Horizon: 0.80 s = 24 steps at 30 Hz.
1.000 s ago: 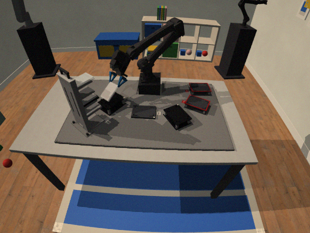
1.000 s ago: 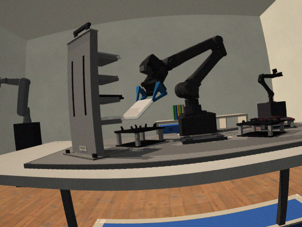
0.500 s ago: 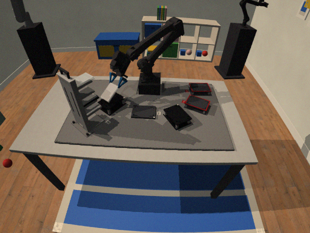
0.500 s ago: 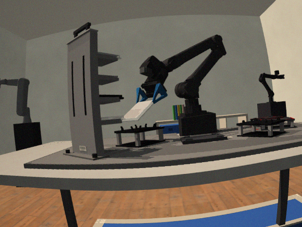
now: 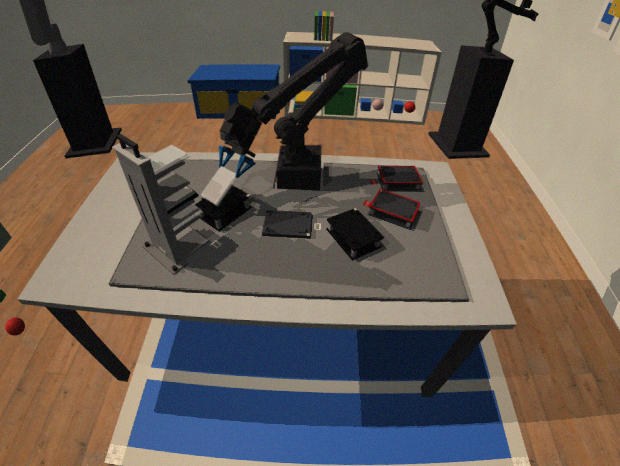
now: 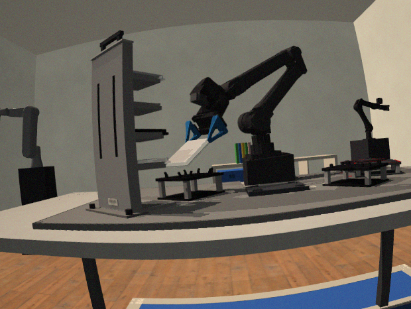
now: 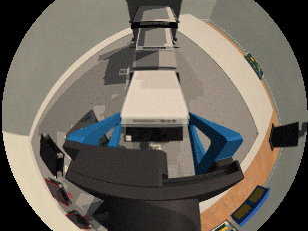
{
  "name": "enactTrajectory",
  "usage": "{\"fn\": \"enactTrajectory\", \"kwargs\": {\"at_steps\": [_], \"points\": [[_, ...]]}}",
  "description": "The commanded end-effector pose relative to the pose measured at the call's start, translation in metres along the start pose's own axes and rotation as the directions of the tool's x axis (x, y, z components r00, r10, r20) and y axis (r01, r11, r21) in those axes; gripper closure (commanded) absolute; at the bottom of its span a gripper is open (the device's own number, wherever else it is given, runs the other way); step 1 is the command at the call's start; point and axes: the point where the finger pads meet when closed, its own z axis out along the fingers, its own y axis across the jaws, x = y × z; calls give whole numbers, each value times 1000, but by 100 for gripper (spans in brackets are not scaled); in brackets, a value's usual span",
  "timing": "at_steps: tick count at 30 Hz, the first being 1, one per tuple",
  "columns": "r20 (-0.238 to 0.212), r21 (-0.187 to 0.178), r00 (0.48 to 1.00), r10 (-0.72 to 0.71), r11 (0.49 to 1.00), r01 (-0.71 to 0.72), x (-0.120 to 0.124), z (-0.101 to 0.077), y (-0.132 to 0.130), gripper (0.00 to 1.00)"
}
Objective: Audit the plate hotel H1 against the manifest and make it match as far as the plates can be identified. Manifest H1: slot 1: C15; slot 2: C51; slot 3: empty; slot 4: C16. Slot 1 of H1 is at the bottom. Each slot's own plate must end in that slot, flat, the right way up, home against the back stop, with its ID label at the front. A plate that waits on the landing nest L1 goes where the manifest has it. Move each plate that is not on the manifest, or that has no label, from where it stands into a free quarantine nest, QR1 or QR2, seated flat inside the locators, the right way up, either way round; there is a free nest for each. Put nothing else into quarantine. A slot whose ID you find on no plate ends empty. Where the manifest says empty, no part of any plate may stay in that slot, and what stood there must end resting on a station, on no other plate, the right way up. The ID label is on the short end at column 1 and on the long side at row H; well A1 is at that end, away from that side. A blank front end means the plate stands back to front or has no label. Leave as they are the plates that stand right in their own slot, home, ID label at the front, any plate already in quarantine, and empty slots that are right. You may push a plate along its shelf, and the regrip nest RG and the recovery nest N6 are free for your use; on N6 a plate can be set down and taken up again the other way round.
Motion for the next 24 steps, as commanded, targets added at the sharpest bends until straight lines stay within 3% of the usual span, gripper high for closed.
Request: {"fn": "enactTrajectory", "kwargs": {"at_steps": [1,3,19,24], "points": [[19,-1,1000,-2,1000,2,-6,2,0,14],[33,3,999,-6,1000,6,-14,1,-1,14],[19,-1,1000,-2,1000,2,-1,8,0,14],[31,2,999,-6,1000,6,-7,8,-1,14]]}}
